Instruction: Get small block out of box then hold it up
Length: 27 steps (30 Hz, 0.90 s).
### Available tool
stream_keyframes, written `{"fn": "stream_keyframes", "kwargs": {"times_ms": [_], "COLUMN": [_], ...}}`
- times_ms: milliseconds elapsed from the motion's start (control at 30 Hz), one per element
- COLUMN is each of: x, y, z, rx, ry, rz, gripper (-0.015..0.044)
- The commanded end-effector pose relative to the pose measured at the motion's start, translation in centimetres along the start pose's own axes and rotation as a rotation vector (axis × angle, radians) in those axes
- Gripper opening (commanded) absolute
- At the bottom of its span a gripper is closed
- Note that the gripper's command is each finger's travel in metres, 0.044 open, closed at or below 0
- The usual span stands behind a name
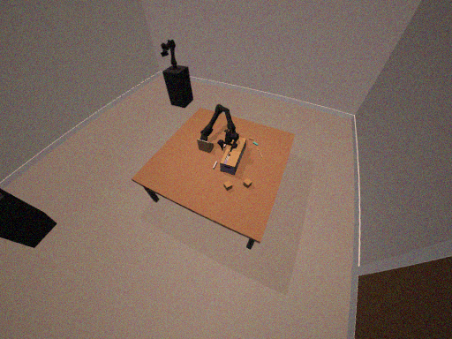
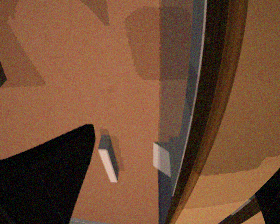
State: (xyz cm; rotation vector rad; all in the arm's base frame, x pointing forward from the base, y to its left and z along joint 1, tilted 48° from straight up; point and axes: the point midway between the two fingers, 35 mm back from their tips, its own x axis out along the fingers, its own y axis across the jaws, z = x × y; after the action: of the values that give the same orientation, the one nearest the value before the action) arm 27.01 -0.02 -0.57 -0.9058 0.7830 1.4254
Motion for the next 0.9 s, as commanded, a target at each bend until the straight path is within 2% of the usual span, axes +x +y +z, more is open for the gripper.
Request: {"fn": "stream_keyframes", "kwargs": {"times_ms": [0, 867], "x": [0.3, 1.9], "y": [0.0, 0.0], "z": [-1.0, -5.6], "rx": [-0.002, -0.002], "ry": [0.005, 0.007], "rz": [-0.002, -0.003], "gripper": [0.0400, 0.0400]}}
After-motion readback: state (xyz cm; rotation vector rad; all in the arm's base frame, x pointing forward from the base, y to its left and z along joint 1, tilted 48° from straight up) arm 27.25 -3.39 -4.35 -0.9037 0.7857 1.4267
